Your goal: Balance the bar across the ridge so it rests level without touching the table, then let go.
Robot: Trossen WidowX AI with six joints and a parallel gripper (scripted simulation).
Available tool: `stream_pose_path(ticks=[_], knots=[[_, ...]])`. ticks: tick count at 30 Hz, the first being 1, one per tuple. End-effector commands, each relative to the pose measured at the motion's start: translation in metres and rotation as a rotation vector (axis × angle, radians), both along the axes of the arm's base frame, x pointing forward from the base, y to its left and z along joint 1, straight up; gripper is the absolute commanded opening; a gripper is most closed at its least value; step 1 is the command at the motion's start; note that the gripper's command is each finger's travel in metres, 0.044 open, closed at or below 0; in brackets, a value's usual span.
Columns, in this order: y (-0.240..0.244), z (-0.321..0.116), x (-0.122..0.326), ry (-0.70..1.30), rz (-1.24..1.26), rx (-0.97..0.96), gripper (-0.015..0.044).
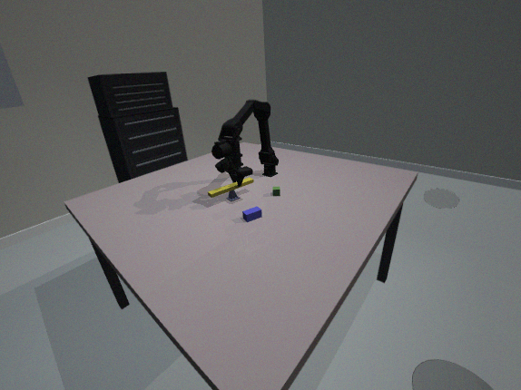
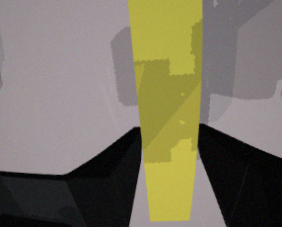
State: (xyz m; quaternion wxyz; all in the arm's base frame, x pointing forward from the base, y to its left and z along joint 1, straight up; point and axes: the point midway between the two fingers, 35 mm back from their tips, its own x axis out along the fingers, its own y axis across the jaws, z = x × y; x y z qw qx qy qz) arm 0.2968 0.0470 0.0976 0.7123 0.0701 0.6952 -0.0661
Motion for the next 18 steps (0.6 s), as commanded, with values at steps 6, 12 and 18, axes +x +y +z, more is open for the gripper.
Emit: stream_pose_path(ticks=[6, 12, 18], knots=[[0.0000, 0.0000, 0.0000, 0.000, 0.000, 0.000, 0.0185], [0.0000, 0.0000, 0.0000, 0.000, 0.000, 0.000, 0.0185], [0.0000, 0.0000, 0.0000, 0.000, 0.000, 0.000, 0.0342]])
